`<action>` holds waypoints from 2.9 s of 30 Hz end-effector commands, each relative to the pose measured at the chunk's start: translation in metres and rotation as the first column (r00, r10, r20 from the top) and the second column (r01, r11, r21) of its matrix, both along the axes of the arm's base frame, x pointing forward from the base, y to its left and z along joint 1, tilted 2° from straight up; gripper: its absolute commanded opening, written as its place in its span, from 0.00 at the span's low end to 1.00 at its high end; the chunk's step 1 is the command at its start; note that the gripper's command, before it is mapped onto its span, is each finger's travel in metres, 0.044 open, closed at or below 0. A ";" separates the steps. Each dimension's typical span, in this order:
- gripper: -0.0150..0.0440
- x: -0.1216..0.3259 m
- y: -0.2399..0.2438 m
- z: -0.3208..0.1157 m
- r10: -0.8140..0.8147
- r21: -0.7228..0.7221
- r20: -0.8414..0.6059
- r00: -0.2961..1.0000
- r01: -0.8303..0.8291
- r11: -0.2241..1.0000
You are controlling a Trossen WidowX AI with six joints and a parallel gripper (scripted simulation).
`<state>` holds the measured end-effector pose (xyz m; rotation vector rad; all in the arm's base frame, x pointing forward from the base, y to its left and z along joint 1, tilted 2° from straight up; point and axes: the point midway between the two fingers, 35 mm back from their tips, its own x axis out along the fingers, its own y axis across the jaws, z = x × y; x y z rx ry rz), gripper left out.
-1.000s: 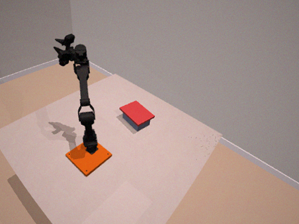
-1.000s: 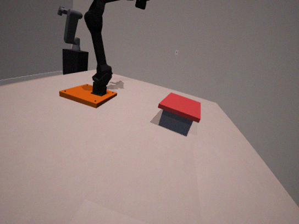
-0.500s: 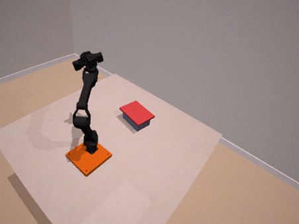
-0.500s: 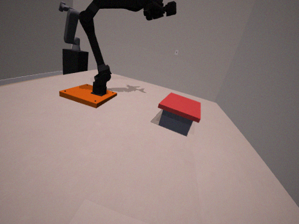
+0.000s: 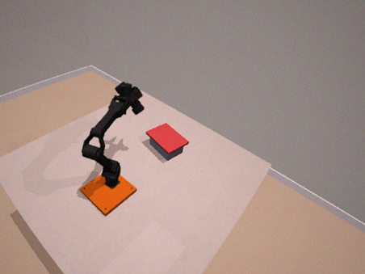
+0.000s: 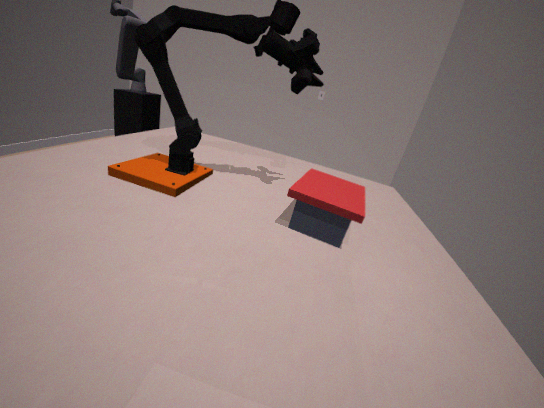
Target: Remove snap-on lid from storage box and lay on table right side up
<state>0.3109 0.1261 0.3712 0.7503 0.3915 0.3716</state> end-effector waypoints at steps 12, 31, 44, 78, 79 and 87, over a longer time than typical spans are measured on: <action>0.65 -0.021 -0.142 -0.157 -0.563 0.270 -0.680 0.469 0.875 0.402; 0.65 -0.022 -0.146 -0.213 -0.570 0.267 -0.699 0.432 0.897 0.352; 0.65 -0.014 -0.148 -0.226 -0.570 0.266 -0.699 0.431 0.897 0.352; 0.65 0.028 -0.158 -0.260 -0.571 0.270 -0.696 0.434 0.896 0.352; 0.65 0.029 -0.158 -0.261 -0.571 0.270 -0.696 0.435 0.896 0.352; 0.50 0.031 -0.159 -0.263 -0.572 0.270 -0.696 0.435 0.896 0.352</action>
